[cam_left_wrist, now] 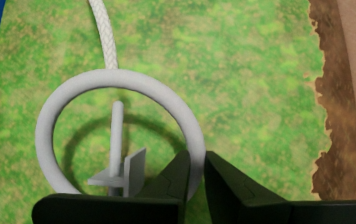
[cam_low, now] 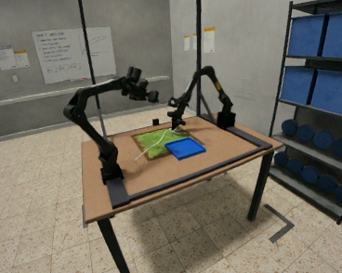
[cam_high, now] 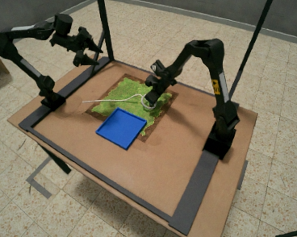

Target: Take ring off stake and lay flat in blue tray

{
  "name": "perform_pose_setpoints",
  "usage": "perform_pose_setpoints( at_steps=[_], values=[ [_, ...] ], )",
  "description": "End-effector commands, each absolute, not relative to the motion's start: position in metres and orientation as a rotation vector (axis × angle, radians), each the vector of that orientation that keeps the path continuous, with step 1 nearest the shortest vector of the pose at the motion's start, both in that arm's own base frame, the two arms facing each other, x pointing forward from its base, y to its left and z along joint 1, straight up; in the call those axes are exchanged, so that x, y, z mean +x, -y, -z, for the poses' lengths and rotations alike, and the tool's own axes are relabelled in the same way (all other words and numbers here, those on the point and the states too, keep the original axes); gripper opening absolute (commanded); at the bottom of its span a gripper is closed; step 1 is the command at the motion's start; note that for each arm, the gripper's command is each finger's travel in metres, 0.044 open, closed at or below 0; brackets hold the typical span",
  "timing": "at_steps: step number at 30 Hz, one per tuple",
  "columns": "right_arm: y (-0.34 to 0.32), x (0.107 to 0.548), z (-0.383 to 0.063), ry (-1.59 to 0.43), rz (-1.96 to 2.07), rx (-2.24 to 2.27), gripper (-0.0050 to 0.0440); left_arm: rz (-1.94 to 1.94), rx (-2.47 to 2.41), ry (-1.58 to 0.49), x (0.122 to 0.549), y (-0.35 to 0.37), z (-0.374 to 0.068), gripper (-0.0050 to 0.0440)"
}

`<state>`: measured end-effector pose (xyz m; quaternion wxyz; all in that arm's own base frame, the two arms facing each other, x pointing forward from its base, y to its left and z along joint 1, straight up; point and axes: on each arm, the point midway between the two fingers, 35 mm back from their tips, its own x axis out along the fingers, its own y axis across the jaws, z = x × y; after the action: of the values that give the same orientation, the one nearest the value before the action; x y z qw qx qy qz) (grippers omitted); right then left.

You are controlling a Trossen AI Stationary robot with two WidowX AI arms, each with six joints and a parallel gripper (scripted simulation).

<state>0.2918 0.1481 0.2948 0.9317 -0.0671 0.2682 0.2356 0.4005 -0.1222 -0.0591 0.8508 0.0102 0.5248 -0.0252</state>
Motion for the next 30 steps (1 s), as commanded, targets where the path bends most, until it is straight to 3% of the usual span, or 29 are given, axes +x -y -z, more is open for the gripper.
perform_pose_setpoints(
  at_steps=[1,16,30],
  values=[
    [-0.148,0.291,-0.302,-0.528,-0.485,-0.135,0.0440,0.059,0.004,-1.049,0.411,0.126,0.039,0.0002],
    [-0.148,0.291,-0.302,-0.528,-0.485,-0.135,0.0440,0.057,0.007,-1.059,0.383,0.123,0.043,0.0002],
    [-0.148,0.291,-0.302,-0.528,-0.485,-0.135,0.0440,0.058,0.004,-1.052,0.385,0.124,0.040,0.0002]
  ],
)
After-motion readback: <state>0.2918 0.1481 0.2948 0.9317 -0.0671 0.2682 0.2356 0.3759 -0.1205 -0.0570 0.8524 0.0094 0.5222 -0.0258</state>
